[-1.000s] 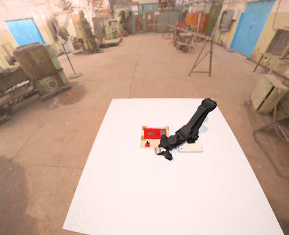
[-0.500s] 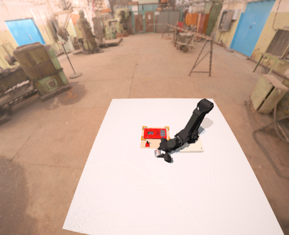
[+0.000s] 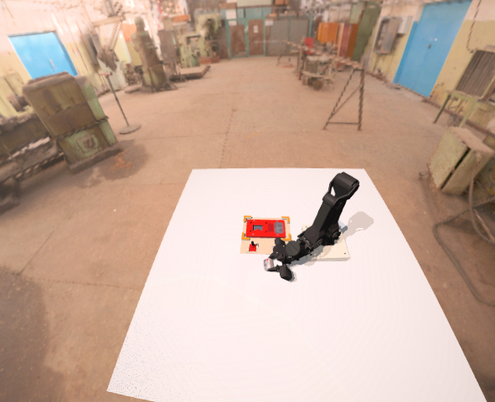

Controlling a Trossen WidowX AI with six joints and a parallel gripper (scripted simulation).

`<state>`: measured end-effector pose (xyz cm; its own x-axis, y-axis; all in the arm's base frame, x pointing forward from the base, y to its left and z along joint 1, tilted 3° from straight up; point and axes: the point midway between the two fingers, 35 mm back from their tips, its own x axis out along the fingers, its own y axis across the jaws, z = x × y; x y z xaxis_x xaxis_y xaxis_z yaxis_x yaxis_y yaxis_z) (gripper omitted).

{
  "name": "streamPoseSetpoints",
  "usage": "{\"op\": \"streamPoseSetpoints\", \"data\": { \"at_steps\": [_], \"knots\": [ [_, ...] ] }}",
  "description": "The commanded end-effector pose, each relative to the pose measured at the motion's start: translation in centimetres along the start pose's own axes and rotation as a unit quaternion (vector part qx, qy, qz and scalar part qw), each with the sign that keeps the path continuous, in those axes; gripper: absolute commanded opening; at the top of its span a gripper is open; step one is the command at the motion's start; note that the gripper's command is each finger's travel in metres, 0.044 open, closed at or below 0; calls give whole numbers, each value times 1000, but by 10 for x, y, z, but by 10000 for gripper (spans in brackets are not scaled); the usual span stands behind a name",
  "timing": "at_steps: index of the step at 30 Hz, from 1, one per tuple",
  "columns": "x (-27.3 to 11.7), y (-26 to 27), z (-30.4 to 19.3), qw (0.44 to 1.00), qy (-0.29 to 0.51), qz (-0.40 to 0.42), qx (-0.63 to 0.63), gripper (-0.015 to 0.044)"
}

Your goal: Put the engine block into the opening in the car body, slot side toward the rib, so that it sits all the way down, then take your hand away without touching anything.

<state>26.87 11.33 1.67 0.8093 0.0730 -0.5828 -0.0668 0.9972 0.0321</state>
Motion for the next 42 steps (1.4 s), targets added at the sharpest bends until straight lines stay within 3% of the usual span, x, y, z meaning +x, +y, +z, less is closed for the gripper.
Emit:
{"op": "streamPoseSetpoints", "data": {
  "at_steps": [1, 15, 22, 32, 42],
  "knots": [
    [0, 0, 0, 1000, 0, 0, 0, 79],
    [0, 0, 0, 1000, 0, 0, 0, 440],
    [-4, 0, 1, 1000, 5, 0, -2, 440],
    [-44, 1, 6, 1000, 11, -1, -5, 440],
    [-42, 2, 6, 1000, 10, 2, -6, 440]
  ]
}}
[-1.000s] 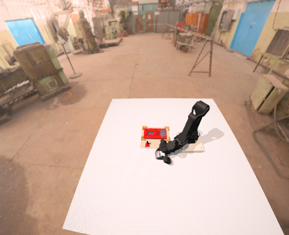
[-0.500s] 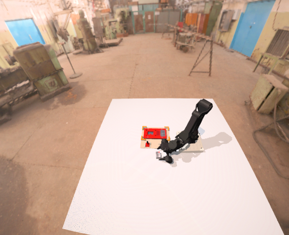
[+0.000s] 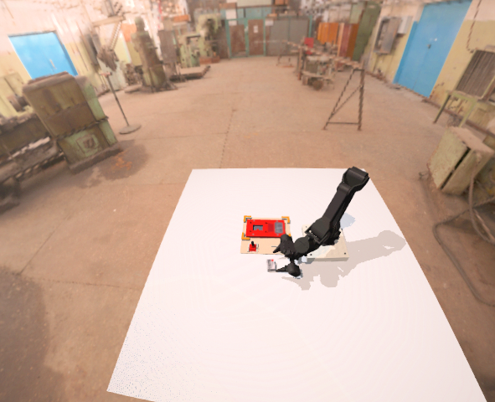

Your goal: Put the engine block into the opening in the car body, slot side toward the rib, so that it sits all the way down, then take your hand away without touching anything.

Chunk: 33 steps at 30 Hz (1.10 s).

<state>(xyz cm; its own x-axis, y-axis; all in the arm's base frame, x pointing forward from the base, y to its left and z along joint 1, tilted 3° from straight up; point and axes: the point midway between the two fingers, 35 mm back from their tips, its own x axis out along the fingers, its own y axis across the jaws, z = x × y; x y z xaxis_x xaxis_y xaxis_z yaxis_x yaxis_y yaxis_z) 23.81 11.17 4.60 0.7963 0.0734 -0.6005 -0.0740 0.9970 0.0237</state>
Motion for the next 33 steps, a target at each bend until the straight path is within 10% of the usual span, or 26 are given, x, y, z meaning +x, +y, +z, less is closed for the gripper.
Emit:
{"op": "streamPoseSetpoints", "data": {
  "at_steps": [1, 33],
  "knots": [
    [0, 0, 0, 1000, -1, 1, -1, 440],
    [17, 5, 14, 948, 151, -61, 273, 440]
  ]
}}
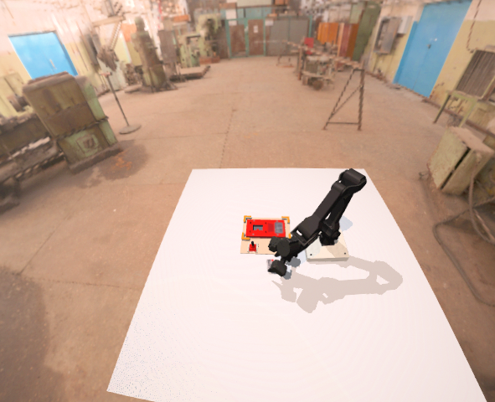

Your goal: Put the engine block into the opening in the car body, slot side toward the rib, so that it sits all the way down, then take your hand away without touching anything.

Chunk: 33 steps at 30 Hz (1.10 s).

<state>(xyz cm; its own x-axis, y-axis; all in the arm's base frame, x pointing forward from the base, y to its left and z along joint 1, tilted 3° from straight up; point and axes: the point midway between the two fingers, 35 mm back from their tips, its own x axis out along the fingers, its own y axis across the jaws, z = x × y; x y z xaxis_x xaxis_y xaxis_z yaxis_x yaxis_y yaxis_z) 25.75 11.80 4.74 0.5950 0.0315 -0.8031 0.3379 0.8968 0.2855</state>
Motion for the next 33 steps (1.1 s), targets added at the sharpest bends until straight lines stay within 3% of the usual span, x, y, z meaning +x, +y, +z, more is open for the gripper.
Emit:
{"op": "streamPoseSetpoints", "data": {
  "at_steps": [1, 17, 33],
  "knots": [
    [1, 2, 2, 999, 21, -14, 44, 440],
    [-2, 4, 11, 956, 103, -103, 255, 440],
    [-16, 5, 20, 848, 152, -218, 458, 440]
  ]
}}
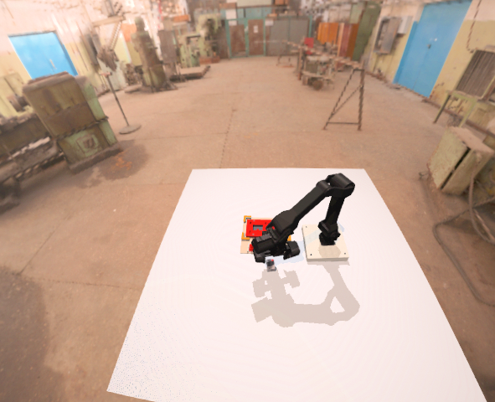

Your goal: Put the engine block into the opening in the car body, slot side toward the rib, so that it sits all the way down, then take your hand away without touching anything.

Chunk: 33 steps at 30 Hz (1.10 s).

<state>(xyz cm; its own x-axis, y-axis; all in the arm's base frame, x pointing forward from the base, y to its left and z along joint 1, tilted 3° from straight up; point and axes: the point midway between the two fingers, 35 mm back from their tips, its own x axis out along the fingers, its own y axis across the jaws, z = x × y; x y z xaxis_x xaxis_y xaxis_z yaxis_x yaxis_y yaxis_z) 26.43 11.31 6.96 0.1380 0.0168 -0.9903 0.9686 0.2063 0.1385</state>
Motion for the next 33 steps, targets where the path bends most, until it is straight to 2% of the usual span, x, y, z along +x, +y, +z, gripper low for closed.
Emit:
{"op": "streamPoseSetpoints", "data": {
  "at_steps": [1, 12, 33],
  "knots": [
    [-4, 0, 0, 998, 8, -26, 50, 440],
    [-5, 16, 2, 997, 10, -36, 72, 440],
    [32, 13, 2, 997, 10, -36, 72, 440]
  ]
}}
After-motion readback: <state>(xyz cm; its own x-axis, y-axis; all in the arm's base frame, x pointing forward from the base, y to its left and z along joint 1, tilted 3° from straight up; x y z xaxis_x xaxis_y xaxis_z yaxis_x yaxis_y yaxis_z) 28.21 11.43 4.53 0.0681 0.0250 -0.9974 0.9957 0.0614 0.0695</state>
